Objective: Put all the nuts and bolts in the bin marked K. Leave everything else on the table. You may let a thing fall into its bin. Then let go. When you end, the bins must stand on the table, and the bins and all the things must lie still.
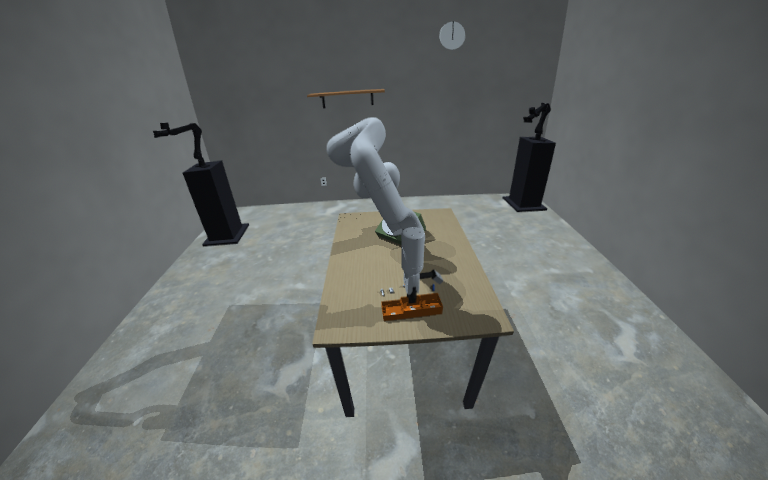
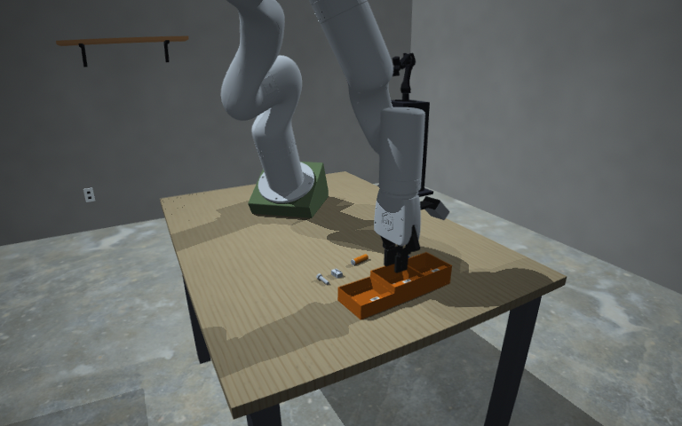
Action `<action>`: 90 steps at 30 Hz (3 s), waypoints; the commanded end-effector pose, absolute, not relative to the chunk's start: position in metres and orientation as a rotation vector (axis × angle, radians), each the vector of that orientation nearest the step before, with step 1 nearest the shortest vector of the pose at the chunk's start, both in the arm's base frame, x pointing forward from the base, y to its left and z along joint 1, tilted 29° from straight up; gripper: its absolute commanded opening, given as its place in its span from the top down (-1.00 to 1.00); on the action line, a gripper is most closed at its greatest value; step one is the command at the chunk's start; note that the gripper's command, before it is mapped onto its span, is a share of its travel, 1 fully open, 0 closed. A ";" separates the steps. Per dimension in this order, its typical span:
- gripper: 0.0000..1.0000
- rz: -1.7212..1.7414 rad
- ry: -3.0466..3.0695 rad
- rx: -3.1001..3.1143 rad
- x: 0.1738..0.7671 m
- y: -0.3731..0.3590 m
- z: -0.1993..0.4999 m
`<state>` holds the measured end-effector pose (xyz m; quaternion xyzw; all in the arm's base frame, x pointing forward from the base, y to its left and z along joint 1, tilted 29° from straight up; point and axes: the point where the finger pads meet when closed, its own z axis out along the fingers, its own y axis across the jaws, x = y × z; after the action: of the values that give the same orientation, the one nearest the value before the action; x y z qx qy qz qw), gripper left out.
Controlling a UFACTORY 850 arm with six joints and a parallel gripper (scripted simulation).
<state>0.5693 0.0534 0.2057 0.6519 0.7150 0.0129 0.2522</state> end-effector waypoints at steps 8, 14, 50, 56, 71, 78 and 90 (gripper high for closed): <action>0.42 0.002 2.030 1.673 0.554 0.045 0.217; 0.42 -0.067 2.188 1.463 0.532 0.020 0.218; 0.42 -0.482 2.704 -0.151 0.457 -0.064 0.219; 0.42 -0.505 2.723 -0.267 0.457 -0.064 0.219; 0.42 -0.505 2.722 -0.267 0.457 -0.064 0.219; 0.42 -0.505 2.723 -0.267 0.457 -0.064 0.219; 0.42 -0.505 2.723 -0.267 0.461 -0.068 0.209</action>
<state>0.4577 -0.0650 0.2159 -0.0942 0.9631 -0.1783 0.1781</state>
